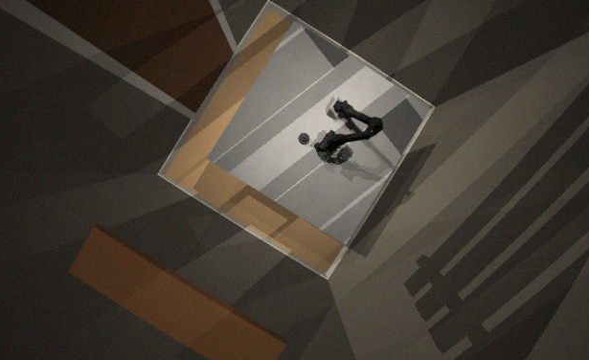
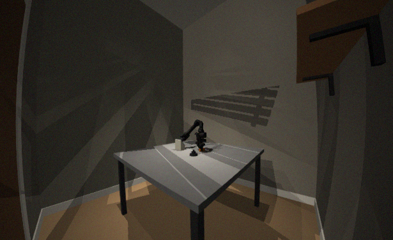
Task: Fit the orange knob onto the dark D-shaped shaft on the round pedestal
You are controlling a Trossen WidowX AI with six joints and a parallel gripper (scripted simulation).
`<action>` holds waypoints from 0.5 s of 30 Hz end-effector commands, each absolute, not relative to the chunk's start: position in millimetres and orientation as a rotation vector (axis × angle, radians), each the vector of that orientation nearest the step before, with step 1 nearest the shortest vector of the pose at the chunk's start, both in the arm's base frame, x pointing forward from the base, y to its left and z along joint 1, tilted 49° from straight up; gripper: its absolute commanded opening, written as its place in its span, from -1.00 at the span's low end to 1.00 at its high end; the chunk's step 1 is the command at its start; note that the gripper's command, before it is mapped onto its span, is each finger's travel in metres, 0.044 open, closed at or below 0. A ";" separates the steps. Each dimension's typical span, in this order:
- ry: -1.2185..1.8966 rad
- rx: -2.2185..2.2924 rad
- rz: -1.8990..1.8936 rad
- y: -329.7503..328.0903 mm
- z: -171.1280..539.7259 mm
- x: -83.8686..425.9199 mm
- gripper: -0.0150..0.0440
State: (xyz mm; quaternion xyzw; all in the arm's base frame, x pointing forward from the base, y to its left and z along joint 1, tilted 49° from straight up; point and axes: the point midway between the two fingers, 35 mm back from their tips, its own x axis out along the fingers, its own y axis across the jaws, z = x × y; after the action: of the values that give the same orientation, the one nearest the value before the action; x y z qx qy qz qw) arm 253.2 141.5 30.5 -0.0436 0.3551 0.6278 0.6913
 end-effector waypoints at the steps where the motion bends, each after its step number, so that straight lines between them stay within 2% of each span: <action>1: 0.793 -0.090 1.404 142.1 30.6 253.1 0.32; 8: 0.793 -0.090 1.404 142.1 30.6 253.1 0.32; 15: 0.793 -0.090 1.404 142.1 30.6 253.1 0.16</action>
State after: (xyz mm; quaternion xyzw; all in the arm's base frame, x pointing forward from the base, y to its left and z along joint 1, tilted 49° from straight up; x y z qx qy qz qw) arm 253.2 141.7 30.4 -0.0435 0.3551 0.6278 0.6913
